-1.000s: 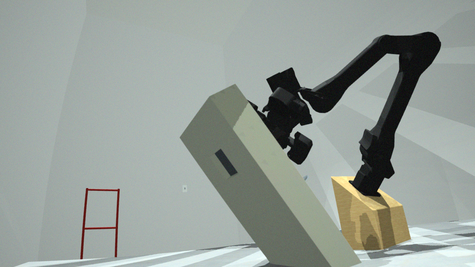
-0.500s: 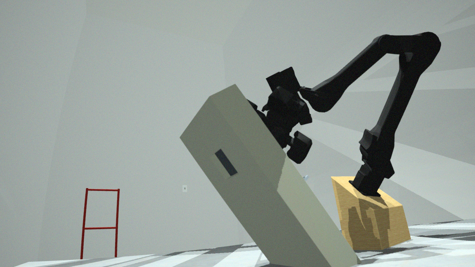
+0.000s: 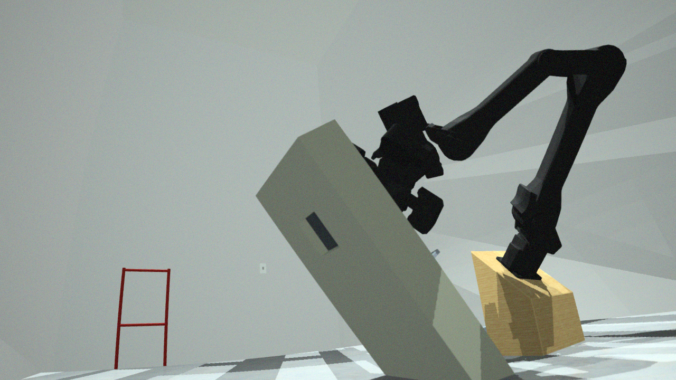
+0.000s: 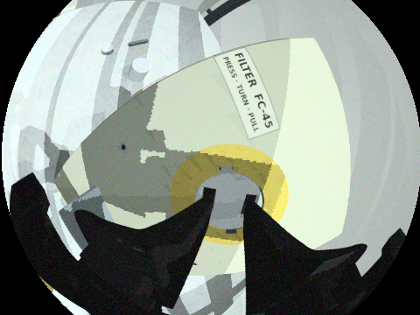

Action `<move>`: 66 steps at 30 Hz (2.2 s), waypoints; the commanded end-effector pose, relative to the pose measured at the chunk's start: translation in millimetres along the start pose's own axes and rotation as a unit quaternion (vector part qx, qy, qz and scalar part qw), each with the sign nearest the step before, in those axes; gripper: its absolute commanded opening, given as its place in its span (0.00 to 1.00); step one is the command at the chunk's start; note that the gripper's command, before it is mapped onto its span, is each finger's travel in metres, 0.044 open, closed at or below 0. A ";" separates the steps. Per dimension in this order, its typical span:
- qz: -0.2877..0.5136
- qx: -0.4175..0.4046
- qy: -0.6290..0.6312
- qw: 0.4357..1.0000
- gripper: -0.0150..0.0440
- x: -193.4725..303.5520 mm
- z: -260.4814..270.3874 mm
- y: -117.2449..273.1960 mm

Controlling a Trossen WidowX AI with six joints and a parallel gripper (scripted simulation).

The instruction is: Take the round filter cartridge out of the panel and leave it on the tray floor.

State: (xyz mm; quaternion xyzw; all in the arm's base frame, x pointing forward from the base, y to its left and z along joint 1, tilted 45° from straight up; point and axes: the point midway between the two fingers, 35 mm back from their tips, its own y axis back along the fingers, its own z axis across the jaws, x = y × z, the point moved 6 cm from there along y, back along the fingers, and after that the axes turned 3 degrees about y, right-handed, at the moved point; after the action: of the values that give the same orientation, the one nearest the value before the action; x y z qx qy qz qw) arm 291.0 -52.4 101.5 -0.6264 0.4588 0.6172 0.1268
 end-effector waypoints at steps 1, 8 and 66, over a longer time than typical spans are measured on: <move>0.001 0.002 -0.001 1.000 0.44 -0.3 -1.2 -0.6; 0.001 0.002 -0.001 1.000 0.44 -0.3 -1.2 -6.9; 0.000 0.002 -0.254 0.967 0.25 -0.4 -1.2 -14.7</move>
State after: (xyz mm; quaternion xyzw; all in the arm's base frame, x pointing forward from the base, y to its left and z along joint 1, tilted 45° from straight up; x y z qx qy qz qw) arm 298.2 -48.2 97.4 -0.4957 0.4225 0.7270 0.2173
